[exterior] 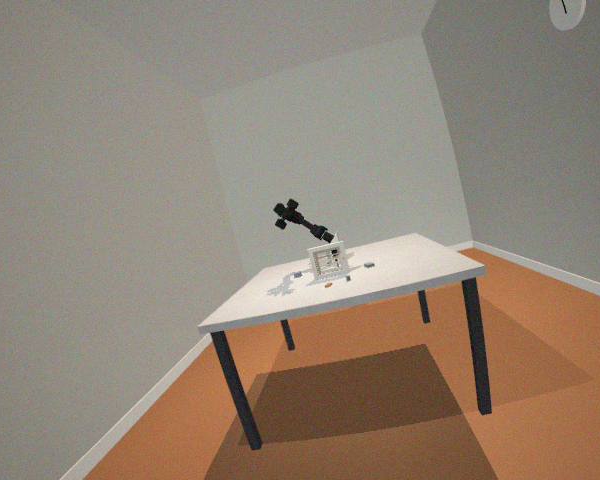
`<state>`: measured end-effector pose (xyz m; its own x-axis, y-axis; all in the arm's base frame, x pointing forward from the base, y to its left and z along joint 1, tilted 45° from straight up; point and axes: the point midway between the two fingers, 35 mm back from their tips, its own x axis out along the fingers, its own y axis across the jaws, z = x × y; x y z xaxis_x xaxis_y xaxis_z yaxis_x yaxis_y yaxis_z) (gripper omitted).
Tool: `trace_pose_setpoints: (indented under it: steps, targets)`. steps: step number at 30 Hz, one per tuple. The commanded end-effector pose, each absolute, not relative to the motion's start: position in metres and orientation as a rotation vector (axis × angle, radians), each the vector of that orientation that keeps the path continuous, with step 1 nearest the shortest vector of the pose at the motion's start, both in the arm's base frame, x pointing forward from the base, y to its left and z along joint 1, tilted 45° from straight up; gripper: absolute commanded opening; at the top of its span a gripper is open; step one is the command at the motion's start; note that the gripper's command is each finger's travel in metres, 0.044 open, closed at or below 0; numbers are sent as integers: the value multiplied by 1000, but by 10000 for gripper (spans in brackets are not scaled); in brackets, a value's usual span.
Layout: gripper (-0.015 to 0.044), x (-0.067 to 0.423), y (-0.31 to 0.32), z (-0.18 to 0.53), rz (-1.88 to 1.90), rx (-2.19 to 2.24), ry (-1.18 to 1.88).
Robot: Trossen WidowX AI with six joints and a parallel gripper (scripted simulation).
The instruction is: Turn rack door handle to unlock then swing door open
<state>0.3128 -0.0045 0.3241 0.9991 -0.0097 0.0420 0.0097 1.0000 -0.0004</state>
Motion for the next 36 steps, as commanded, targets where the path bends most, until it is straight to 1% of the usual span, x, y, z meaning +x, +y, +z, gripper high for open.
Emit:
trace_pose_setpoints:
  steps: [1, 4, 5, 20, 36]
  targets:
    - [374, 313, -4, 323, -10, 1, -37]
    - [295, 322, -4, 312, -17, 18, 25]
    - [287, 325, -3, 307, -20, 24, 52]
    - [287, 360, 12, 226, -80, 110, 450]
    - [287, 365, 23, 147, -229, 91, 842]
